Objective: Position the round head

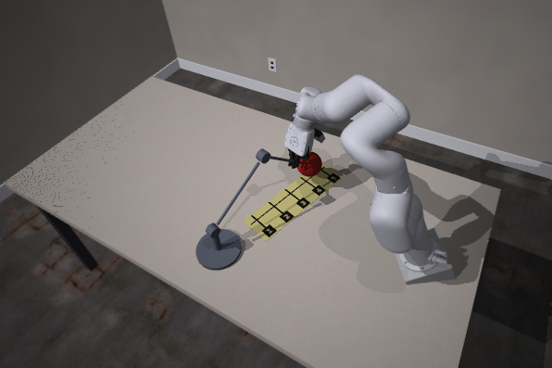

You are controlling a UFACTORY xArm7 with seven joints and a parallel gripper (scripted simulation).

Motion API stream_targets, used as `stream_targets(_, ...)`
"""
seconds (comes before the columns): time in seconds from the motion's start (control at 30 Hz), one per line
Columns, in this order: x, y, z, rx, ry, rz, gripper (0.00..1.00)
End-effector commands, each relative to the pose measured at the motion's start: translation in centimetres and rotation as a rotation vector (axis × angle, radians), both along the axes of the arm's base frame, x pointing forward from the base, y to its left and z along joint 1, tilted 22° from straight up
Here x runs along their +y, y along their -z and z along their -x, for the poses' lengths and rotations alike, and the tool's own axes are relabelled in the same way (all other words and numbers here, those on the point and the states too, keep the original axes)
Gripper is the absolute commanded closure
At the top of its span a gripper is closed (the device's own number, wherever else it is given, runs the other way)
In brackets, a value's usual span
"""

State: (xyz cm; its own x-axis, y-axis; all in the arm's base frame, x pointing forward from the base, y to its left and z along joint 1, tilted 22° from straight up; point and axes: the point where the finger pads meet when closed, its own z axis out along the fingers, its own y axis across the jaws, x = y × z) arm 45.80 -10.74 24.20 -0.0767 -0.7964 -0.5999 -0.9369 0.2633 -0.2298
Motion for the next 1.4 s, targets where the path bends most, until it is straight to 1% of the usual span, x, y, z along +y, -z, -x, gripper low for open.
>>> stream_targets(0.0,0.7,-1.27,-0.11,-0.005,0.001,0.003,1.0)
stream_targets(0.1,0.91,-1.56,-0.12,-0.005,0.001,0.003,1.0)
stream_targets(0.13,0.9,-1.54,-0.12,-0.005,0.0,0.003,0.0)
stream_targets(1.37,0.78,-1.34,-0.12,-0.006,-0.001,0.002,0.0)
